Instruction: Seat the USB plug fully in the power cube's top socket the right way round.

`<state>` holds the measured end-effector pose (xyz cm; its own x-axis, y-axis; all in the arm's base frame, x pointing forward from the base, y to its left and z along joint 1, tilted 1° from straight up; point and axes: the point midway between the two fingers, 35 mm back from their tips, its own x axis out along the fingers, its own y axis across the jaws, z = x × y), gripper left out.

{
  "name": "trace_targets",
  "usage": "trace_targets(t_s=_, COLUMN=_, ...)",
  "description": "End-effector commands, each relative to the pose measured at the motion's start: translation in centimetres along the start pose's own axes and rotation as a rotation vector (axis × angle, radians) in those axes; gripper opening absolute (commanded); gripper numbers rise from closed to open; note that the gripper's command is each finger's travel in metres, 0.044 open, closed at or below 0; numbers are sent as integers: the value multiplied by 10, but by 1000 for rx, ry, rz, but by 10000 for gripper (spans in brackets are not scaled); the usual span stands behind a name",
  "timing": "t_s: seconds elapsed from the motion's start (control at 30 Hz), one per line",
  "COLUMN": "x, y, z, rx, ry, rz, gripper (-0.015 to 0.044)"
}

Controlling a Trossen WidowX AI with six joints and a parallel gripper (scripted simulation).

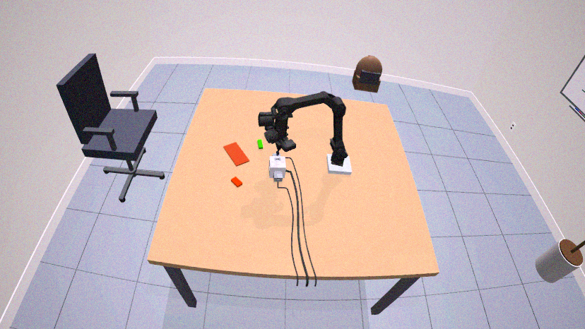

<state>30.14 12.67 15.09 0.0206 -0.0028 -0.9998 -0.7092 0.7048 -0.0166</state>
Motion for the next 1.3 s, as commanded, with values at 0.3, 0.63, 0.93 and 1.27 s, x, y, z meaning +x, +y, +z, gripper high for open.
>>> trace_targets(t_s=0.3, x=0, y=0, z=0, rx=352, ry=-1, rz=0, gripper=0)
trace_targets(t_s=0.63, x=0, y=0, z=0, rx=614, ry=-1, rz=0, gripper=0)
trace_targets(t_s=0.93, x=0, y=0, z=0, rx=849, ry=-1, rz=0, gripper=0)
trace_targets(t_s=1.27, x=0, y=0, z=0, rx=1111, ry=-1, rz=0, gripper=0)
